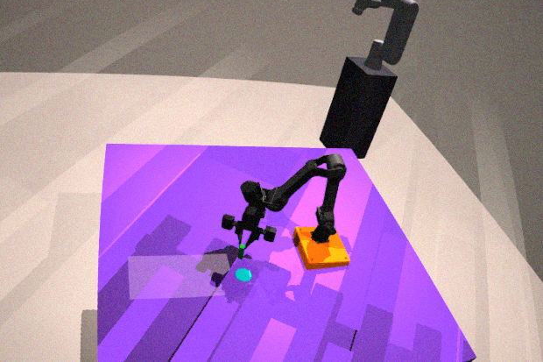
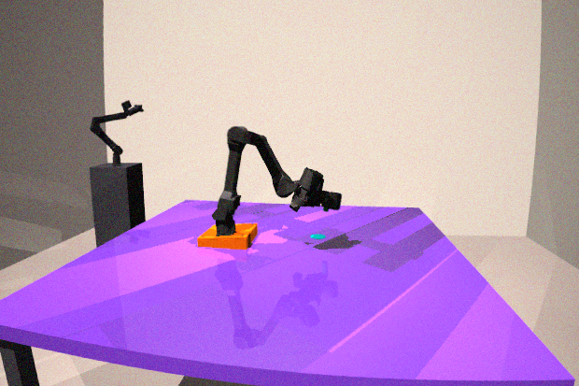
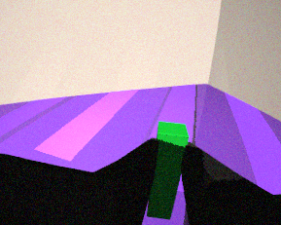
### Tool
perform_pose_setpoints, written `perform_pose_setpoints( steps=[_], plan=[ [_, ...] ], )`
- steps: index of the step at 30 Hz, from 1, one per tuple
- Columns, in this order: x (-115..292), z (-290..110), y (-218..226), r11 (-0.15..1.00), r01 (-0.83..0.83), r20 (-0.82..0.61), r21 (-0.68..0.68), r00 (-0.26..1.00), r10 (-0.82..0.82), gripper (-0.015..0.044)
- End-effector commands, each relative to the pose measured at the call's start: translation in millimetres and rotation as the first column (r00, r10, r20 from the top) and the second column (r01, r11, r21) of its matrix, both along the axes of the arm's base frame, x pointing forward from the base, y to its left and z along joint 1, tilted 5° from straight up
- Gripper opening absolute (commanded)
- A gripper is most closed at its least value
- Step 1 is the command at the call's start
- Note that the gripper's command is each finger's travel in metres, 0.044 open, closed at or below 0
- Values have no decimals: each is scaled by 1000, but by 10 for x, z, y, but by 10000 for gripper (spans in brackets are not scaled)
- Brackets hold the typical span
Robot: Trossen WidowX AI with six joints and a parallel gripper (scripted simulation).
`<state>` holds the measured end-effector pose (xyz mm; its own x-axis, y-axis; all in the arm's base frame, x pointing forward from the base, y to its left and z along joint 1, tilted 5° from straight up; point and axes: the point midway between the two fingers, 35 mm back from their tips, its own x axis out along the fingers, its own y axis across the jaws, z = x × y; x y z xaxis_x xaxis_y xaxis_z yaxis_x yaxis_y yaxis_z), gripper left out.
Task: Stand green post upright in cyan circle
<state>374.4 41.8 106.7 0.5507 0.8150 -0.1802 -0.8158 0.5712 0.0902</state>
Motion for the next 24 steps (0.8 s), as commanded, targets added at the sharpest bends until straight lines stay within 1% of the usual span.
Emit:
perform_pose_setpoints(
  steps=[1, 24],
  plan=[
    [-56, 6, 2, 1000, -11, 7, 14, 1000, 11, 22],
    [-312, 52, 0, 996, -71, 77, 55, 995, 66, 22]
  ],
)
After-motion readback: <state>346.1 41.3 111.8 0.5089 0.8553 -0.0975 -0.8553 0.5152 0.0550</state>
